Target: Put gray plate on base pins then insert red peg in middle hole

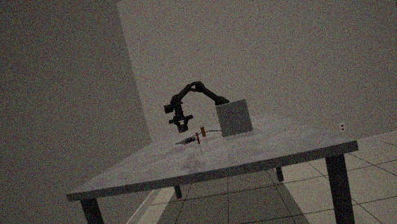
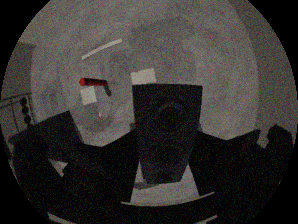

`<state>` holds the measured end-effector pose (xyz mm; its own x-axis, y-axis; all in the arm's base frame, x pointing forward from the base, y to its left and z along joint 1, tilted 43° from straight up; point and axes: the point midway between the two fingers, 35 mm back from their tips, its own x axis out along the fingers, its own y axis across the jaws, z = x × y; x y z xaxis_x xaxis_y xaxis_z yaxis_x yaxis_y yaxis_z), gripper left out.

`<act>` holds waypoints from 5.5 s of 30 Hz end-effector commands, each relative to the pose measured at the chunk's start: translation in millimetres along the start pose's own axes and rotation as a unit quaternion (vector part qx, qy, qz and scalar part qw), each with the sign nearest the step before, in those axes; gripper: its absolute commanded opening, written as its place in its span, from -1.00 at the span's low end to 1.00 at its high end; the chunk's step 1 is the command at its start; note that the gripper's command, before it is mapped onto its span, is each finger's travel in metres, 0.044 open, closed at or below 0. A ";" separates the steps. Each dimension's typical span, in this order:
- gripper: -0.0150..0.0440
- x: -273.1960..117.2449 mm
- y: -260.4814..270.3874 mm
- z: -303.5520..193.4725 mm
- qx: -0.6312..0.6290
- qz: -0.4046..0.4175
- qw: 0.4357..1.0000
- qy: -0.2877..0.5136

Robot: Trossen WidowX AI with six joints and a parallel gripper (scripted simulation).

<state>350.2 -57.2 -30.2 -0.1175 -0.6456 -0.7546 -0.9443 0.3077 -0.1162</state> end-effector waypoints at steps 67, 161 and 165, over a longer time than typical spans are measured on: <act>-0.49 61.0 -4.7 -95.0 -0.108 0.000 0.994 0.018; 1.00 -35.6 100.4 52.8 0.818 -0.002 0.575 0.002; 1.00 -34.1 110.4 59.6 0.868 -0.004 0.496 0.003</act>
<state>302.8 10.2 -24.2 -0.1009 -0.6483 -0.7547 0.2053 0.7287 -0.6534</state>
